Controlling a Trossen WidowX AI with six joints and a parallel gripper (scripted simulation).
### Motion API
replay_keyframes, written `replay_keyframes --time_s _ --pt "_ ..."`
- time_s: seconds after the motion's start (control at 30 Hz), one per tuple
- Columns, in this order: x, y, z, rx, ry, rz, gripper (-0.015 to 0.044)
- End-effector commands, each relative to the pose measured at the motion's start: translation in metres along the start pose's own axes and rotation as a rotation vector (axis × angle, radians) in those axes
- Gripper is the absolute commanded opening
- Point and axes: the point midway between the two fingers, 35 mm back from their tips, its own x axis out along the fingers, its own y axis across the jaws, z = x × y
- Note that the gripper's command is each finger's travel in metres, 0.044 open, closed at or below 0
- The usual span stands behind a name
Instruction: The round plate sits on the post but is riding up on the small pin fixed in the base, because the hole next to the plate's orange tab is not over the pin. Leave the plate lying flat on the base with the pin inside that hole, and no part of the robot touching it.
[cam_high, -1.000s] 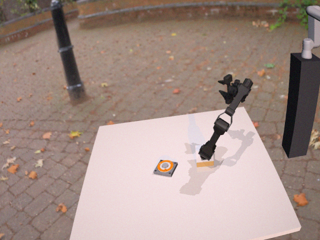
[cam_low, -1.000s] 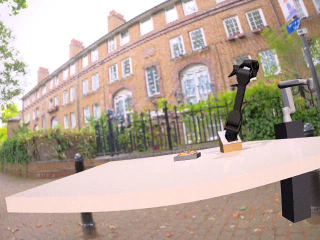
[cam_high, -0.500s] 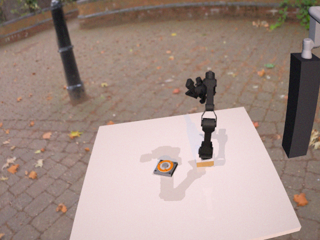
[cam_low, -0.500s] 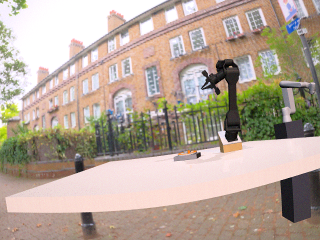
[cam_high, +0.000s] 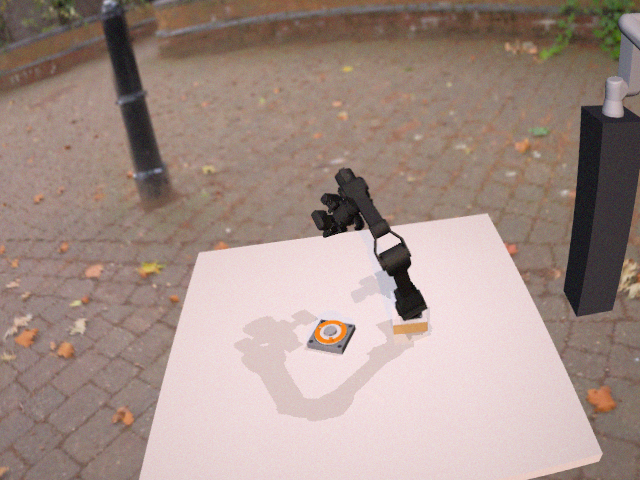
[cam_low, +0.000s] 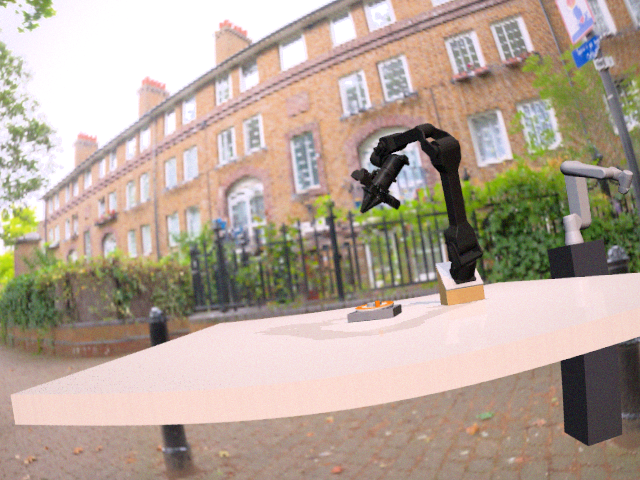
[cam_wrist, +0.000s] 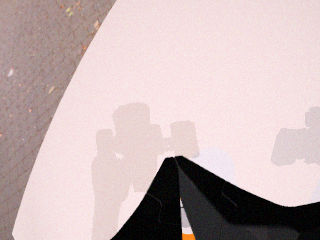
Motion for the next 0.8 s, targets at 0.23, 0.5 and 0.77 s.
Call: replay_keyframes --time_s 0.23,0.5,0.77 --pt "0.102 0.046 -0.103 -0.478 0.366 -0.105 0.0" --pt "0.147 0.052 -0.19 -0.811 0.632 -0.14 0.0" --pt "0.161 0.047 -0.236 -0.982 0.772 -0.146 0.0"
